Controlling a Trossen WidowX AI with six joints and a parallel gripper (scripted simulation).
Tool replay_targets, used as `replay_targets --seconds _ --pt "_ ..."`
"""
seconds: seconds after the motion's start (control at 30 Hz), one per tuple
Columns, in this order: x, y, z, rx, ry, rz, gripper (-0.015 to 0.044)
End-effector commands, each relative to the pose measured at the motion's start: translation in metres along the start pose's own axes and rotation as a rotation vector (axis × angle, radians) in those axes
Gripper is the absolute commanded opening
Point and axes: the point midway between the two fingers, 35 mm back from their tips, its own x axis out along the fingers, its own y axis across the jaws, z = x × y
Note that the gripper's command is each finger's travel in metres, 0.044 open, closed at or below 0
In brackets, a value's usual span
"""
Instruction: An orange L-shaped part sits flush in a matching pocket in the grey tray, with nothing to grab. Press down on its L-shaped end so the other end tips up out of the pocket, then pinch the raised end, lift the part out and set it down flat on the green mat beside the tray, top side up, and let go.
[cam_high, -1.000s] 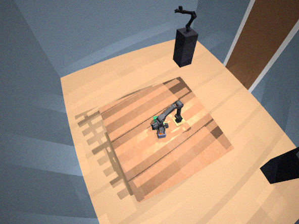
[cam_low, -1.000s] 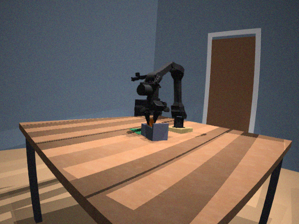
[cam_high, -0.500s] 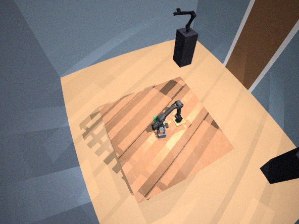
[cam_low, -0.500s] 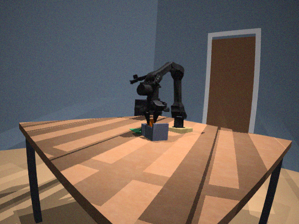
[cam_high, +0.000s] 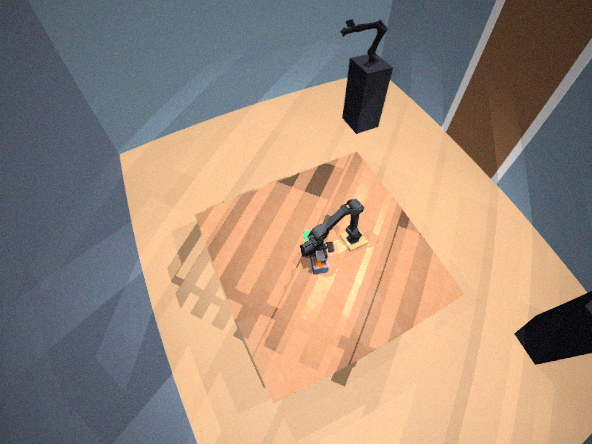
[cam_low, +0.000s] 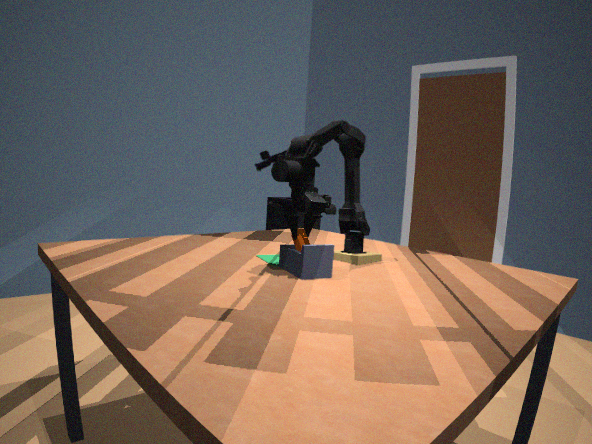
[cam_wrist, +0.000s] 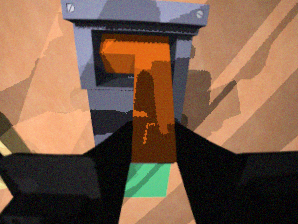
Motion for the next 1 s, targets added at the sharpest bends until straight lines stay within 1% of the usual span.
replay_targets --seconds 0.0,0.97 --pt "-0.008 -0.002 0.0 0.001 0.001 -0.009 0.0" --pt "-0.055 -0.001 0.0 0.001 0.002 -0.008 0.0"
